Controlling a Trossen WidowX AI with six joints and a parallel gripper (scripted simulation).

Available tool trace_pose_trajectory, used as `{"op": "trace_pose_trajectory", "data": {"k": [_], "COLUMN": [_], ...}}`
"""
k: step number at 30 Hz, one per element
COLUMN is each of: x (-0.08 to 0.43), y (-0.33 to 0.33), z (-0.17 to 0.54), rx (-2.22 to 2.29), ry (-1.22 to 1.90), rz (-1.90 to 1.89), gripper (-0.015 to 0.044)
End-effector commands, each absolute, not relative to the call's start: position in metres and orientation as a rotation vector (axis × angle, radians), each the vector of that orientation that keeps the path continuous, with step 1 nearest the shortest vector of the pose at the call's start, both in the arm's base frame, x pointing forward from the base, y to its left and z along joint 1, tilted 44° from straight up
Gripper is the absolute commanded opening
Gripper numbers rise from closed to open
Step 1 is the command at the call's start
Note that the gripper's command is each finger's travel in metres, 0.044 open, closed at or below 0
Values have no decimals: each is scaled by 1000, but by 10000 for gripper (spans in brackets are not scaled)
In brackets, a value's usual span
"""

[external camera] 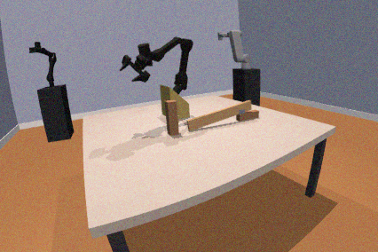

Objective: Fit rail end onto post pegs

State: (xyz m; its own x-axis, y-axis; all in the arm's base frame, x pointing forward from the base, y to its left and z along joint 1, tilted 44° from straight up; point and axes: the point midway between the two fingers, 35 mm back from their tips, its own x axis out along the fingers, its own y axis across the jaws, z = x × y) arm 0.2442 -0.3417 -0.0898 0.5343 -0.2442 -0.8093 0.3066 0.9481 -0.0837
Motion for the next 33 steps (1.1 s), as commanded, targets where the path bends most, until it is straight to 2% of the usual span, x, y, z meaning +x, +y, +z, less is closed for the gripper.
{"op": "trace_pose_trajectory", "data": {"k": [1, 10, 17, 23, 29, 33], "x": [289, 368, 396, 386, 350, 337], "y": [-307, -195, -109, -31, 58, 76], "z": [-74, -40, -15, -17, -13, -12], "rx": [-48, -329, -563, -622, -641, -639], "ry": [949, 903, 819, 769, 669, 639], "rz": [-123, 377, 730, 1067, 1484, 1577], "gripper": [440, 440, 440, 440, 440, 440]}}
